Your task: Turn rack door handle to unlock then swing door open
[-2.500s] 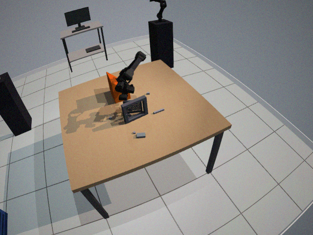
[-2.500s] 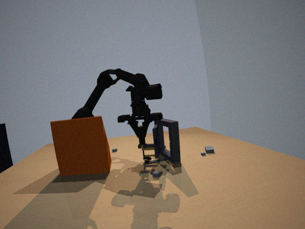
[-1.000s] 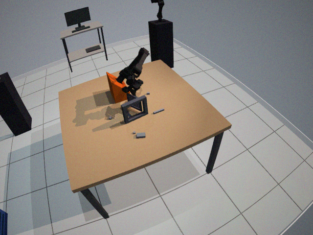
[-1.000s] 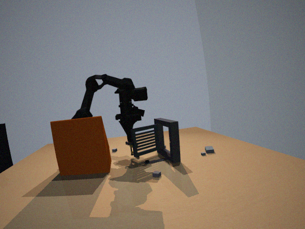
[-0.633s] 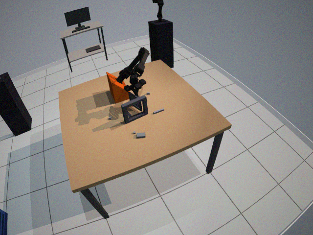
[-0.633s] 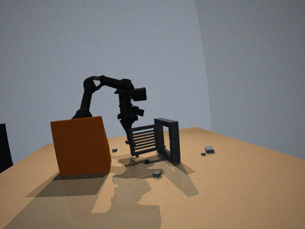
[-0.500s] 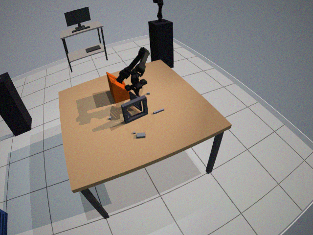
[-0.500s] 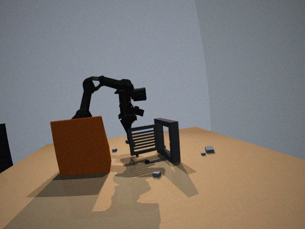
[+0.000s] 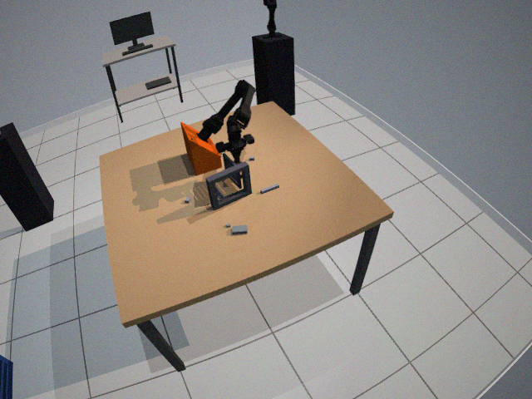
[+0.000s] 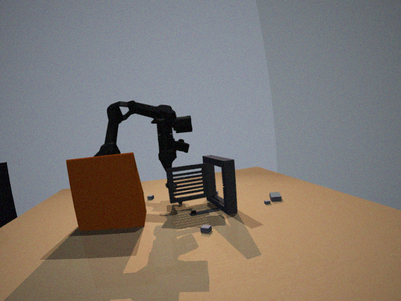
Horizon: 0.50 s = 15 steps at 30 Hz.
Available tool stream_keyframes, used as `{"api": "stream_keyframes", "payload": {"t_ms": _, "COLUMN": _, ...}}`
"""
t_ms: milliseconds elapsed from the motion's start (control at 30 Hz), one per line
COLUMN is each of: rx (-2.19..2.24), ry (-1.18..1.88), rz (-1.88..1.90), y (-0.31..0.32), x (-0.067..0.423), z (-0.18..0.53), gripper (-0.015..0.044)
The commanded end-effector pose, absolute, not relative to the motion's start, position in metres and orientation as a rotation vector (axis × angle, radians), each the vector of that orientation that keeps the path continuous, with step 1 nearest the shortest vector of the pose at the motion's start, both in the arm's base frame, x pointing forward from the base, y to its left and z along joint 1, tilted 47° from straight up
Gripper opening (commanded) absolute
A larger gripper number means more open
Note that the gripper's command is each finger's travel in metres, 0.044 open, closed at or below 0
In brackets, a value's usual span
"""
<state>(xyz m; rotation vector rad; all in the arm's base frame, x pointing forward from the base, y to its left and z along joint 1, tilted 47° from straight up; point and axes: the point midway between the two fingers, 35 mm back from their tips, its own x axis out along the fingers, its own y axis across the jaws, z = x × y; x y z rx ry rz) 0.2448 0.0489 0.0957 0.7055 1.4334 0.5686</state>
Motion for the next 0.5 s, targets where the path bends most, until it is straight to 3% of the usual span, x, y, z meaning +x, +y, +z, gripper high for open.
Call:
{"api": "stream_keyframes", "payload": {"t_ms": 0, "rx": 0.72, "ry": 1.436, "rz": 0.559, "y": 0.0497, "x": 0.2451, "z": 0.0977, "gripper": 0.0016}}
{"api": "stream_keyframes", "payload": {"t_ms": 200, "rx": 0.72, "ry": 1.436, "rz": 0.559, "y": 0.0497, "x": 0.2451, "z": 0.0977, "gripper": 0.0016}}
{"api": "stream_keyframes", "payload": {"t_ms": 467, "rx": 0.72, "ry": 1.436, "rz": 0.559, "y": 0.0497, "x": 0.2451, "z": 0.0977, "gripper": 0.0226}}
